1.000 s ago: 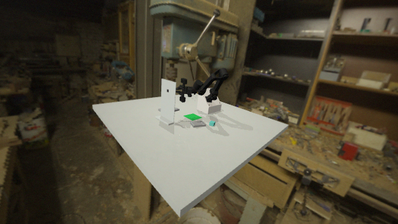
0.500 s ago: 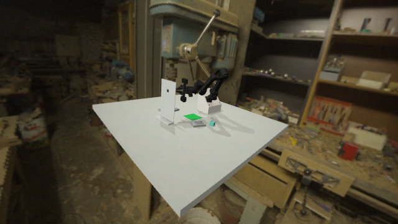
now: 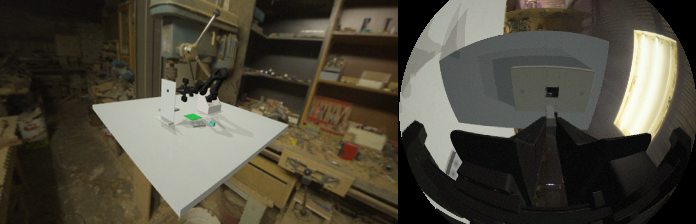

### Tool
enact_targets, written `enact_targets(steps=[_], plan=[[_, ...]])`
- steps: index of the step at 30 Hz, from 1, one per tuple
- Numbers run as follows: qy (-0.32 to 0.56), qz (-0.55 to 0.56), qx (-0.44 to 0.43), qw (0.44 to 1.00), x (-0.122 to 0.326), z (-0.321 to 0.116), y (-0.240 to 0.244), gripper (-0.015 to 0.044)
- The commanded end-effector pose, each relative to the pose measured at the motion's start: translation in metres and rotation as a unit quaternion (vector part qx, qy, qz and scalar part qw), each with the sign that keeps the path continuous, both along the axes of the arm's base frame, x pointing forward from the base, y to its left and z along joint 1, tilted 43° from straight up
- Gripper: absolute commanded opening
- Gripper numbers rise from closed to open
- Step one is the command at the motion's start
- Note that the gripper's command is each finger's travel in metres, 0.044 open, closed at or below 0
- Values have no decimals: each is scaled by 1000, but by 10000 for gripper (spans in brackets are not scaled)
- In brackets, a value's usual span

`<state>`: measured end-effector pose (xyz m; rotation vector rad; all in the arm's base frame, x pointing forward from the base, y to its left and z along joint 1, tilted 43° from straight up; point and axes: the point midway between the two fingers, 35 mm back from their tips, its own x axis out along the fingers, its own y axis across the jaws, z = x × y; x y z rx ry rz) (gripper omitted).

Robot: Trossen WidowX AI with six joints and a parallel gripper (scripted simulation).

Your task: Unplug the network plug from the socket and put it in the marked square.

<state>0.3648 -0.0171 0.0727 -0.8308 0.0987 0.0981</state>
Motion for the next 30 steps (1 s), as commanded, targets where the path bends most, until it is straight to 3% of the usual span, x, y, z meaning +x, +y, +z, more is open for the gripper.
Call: enact_targets(steps=[1,30], plan=[[0,1,-2,1000,-3,0,0,0],[2,1,-2,1000,-13,16,-22,0]])
